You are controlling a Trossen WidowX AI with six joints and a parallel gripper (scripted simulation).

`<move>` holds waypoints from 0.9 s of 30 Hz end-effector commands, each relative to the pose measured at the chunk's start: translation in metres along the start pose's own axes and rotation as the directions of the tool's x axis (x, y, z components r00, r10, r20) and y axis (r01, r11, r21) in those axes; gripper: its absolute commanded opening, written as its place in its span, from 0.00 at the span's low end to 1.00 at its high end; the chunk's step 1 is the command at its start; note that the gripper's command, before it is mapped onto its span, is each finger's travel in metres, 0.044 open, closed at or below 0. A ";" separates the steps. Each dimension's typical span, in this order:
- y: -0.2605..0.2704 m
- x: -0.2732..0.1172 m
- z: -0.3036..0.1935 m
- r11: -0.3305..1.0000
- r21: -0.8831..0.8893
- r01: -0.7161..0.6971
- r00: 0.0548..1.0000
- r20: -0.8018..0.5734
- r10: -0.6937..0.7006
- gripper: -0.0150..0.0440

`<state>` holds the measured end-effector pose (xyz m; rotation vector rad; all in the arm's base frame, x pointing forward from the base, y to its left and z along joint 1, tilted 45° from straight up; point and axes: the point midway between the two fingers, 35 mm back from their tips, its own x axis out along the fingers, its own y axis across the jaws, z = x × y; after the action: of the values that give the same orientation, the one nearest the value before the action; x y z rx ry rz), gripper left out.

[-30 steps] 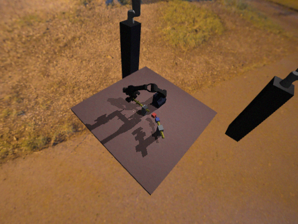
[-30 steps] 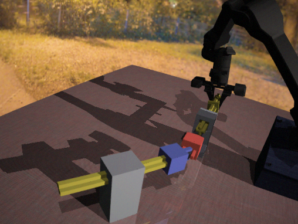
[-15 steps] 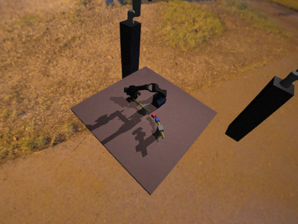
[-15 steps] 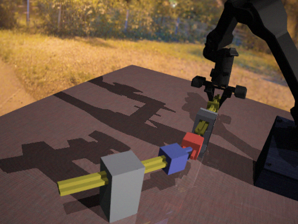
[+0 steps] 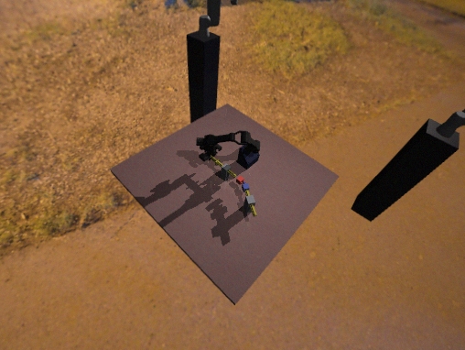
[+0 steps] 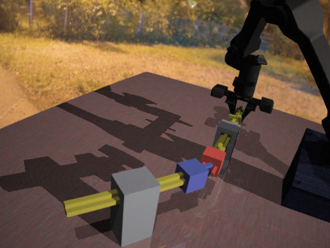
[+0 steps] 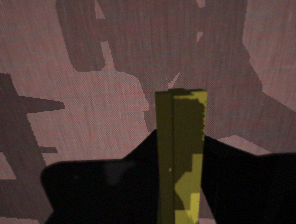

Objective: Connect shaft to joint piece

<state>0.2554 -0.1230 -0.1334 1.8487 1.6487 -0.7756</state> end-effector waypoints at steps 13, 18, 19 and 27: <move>0.000 0.001 -0.025 1.000 0.003 -0.006 1.000 -0.005 0.006 0.25; 0.000 0.001 -0.032 1.000 0.003 -0.006 1.000 -0.006 0.006 0.25; 0.000 0.001 -0.034 1.000 0.003 -0.006 1.000 -0.006 0.006 0.25; 0.000 0.001 -0.046 1.000 0.004 -0.006 1.000 -0.007 0.006 0.25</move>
<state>0.2580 -0.0941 -0.1064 1.8518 1.6455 -0.7760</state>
